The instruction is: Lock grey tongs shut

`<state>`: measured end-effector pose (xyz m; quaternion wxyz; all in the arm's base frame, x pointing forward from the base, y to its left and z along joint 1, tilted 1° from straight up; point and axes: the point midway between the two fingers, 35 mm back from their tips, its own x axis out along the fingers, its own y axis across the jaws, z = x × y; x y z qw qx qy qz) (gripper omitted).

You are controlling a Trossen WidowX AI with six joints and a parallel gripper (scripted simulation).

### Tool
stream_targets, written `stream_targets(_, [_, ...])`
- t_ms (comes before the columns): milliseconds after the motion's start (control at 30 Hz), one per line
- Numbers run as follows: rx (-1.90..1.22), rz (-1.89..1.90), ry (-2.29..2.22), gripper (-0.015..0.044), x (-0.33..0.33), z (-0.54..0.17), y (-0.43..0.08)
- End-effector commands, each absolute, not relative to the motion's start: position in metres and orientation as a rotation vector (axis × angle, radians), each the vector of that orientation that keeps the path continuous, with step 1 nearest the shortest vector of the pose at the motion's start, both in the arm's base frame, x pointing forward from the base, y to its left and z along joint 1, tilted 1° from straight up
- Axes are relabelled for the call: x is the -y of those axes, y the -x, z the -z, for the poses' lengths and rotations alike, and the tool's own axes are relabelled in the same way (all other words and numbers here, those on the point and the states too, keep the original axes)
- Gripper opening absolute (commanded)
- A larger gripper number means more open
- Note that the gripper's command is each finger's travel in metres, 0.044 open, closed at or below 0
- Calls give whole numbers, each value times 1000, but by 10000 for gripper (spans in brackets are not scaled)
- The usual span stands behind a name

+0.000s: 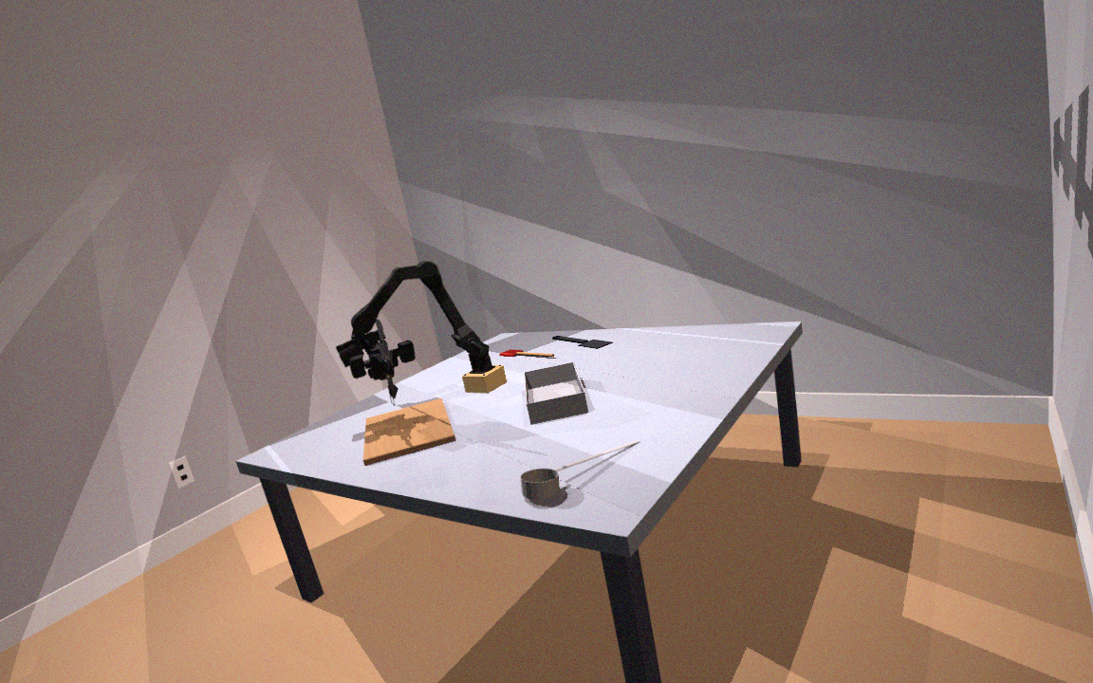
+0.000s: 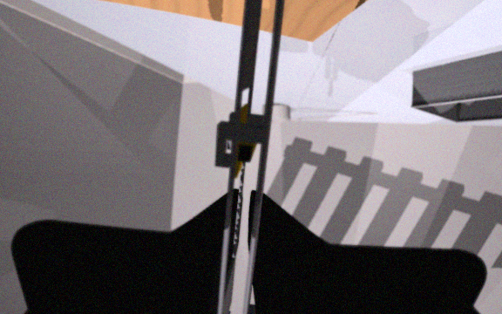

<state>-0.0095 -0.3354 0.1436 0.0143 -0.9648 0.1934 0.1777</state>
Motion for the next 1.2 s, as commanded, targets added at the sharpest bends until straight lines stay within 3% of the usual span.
stream_targets(0, [-606,-543,3013,-150,336,-145,9])
stream_targets(700, [-592,-566,3004,-150,336,-144,8])
stream_targets(1167, [-333,-1137,2699,-150,337,-126,-17])
